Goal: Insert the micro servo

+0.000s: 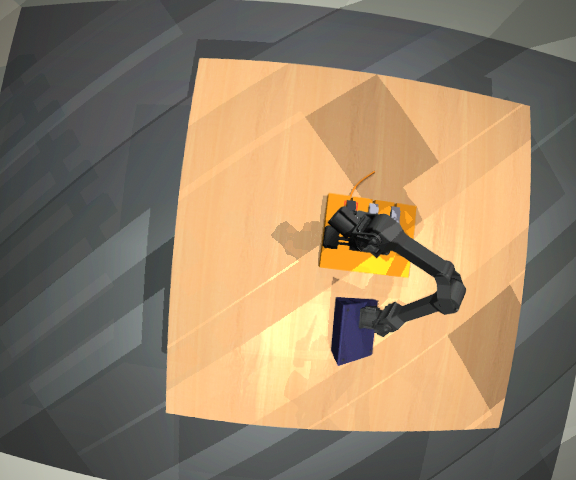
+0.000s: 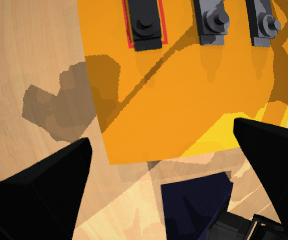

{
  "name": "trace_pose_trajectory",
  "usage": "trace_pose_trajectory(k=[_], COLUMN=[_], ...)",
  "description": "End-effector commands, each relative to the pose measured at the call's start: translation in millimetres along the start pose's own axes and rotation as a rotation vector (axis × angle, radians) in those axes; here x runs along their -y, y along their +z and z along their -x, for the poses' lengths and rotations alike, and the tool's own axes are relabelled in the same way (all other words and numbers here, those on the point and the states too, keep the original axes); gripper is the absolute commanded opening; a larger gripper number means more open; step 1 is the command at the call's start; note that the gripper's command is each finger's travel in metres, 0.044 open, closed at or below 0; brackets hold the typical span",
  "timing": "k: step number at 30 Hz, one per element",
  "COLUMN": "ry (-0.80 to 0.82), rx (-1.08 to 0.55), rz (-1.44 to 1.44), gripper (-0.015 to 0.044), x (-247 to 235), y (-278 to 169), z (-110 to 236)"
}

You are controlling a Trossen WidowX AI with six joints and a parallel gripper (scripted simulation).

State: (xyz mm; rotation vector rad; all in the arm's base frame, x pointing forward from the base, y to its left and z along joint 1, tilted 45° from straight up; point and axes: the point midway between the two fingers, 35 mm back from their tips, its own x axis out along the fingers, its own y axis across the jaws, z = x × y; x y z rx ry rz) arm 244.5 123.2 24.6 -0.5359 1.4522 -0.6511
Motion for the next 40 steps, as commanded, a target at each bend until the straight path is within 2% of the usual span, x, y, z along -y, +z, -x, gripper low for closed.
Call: trace_pose_trajectory(k=[1, 7, 40], ry=[-0.001, 0.006, 0.006], rx=[-0.005, 0.007, 0.007], rz=[-0.001, 0.004, 0.004], gripper=[0.044, 0.044, 0.044], x=[1.0, 1.8, 1.8], y=[-2.7, -3.5, -3.5], z=[9.8, 50.8, 50.8])
